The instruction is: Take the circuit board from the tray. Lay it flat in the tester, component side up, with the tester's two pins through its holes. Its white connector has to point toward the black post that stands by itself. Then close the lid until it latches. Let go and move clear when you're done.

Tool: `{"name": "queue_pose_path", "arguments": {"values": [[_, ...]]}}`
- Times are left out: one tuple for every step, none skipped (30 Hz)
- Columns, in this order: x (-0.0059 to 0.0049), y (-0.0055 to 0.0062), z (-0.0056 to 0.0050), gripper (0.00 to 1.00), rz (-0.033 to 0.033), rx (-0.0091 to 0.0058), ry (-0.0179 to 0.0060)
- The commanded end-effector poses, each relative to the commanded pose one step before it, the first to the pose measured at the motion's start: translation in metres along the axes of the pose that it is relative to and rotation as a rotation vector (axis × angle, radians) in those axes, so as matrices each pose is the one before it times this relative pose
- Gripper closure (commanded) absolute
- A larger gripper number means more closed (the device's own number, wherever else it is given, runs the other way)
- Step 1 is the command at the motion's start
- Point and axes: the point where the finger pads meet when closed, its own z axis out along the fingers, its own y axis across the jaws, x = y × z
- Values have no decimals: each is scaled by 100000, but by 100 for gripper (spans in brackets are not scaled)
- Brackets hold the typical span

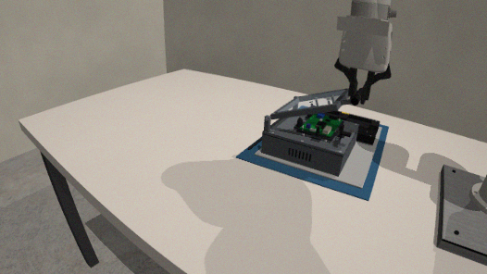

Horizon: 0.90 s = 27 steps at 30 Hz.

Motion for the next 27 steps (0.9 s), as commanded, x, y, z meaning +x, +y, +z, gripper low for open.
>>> {"name": "queue_pose_path", "arguments": {"values": [[-14,-189,707,100,-5,-332,-35],[0,-63,161,100,0,0,0],[0,-54,157,100,0,0,0],[-1,-38,152,100,0,0,0],[0,0,0,100,0,0,0],[0,0,0,100,0,0,0],[-1,-38,149,100,0,0,0],[-1,-38,146,100,0,0,0],[-1,-38,143,100,0,0,0],[0,-38,140,100,0,0,0],[0,-38,138,100,0,0,0],[0,-38,135,100,0,0,0],[0,-38,132,100,0,0,0],[0,-38,129,100,0,0,0],[0,-38,126,100,0,0,0],[0,-28,122,100,0,0,0],[-1,-19,118,100,0,0,0],[-1,-19,116,100,0,0,0],[-1,-19,113,100,0,0,0],[0,-19,110,100,0,0,0],[0,-19,108,100,0,0,0],[0,0,0,100,0,0,0],[0,0,0,100,0,0,0],[0,-19,105,100,0,0,0],[0,-19,102,100,0,0,0],[0,-19,100,100,0,0,0],[0,-19,97,100,0,0,0]]}}
